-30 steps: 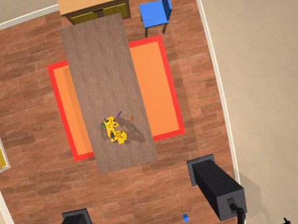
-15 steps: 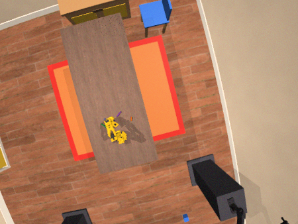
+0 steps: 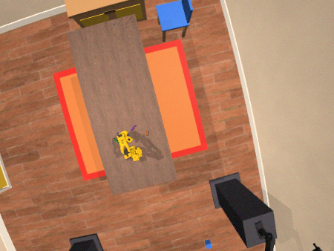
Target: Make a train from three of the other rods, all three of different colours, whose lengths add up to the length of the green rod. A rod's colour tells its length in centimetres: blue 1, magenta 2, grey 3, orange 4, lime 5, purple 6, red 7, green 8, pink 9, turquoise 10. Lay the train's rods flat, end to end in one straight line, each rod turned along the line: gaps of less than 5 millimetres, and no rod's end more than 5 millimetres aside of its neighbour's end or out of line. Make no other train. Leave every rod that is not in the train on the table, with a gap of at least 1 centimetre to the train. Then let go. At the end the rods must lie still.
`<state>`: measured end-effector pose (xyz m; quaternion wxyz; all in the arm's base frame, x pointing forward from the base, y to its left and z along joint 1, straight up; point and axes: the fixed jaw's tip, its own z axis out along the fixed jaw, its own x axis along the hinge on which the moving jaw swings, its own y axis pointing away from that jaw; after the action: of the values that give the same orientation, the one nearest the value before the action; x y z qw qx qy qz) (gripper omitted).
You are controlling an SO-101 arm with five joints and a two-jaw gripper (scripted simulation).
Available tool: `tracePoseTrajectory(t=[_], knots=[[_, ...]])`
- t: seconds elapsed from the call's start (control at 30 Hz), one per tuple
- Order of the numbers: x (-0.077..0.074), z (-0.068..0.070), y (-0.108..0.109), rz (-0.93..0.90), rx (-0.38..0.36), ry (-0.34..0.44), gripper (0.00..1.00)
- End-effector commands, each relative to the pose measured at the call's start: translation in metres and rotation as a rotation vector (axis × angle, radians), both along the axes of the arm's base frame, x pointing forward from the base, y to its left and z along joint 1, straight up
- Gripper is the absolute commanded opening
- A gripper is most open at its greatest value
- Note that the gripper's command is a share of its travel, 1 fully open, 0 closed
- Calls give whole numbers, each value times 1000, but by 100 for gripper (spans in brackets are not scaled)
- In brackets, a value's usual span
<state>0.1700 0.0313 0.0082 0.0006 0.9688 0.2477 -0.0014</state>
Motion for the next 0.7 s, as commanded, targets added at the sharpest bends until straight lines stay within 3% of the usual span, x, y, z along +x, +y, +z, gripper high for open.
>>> tracePoseTrajectory(t=[0.0, 0.67], knots=[[9, 8, 3, 0, 15, -59, 9], [9, 8, 3, 0, 15, -59, 17]])
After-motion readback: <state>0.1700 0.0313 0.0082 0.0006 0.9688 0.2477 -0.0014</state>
